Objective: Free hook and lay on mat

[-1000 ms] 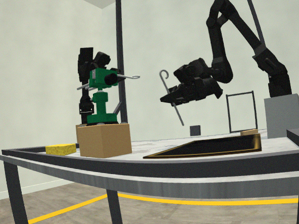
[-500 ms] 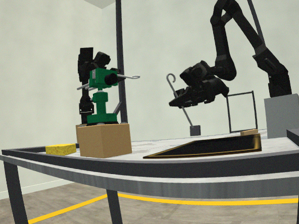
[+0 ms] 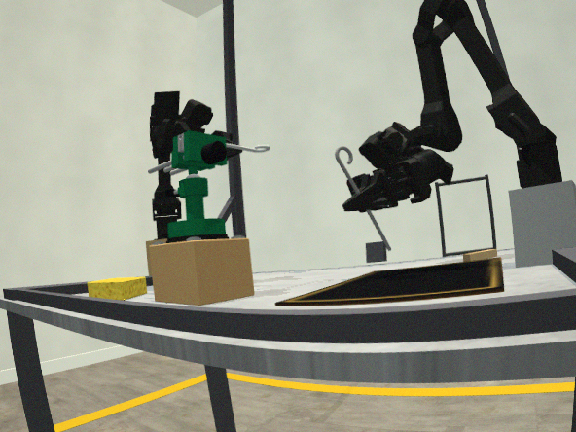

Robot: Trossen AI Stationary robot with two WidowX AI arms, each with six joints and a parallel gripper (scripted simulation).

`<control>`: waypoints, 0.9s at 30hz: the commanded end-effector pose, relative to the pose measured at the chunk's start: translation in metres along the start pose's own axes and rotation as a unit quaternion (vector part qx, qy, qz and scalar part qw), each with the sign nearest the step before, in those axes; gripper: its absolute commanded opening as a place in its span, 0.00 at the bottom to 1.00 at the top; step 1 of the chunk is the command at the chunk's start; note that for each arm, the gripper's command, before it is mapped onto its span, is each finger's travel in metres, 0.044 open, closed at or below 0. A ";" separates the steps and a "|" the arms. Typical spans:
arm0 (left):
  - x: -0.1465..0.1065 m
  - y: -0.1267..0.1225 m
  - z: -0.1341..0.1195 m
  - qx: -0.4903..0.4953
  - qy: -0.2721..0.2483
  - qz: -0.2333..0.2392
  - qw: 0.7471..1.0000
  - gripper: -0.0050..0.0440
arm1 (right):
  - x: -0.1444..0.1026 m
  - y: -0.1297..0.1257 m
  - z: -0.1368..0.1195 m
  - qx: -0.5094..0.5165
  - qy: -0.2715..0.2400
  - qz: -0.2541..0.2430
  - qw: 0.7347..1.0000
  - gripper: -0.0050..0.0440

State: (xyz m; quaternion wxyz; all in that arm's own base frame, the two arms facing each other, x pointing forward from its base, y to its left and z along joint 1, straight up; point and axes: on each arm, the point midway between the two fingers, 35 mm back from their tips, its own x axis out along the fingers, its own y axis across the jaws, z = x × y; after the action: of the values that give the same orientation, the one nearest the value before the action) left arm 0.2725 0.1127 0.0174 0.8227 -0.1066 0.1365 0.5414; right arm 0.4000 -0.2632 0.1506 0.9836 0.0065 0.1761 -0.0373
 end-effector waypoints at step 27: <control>-0.029 0.041 -0.020 -0.004 0.037 0.021 0.999 0.10 | -0.003 -0.001 0.014 -0.008 -0.015 -0.001 1.000 1.00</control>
State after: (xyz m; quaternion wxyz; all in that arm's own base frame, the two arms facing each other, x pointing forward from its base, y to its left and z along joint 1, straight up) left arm 0.2262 0.0988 0.0045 0.8058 -0.1233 0.1708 0.5535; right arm 0.4000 -0.2632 0.1506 0.9836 0.0065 0.1761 -0.0373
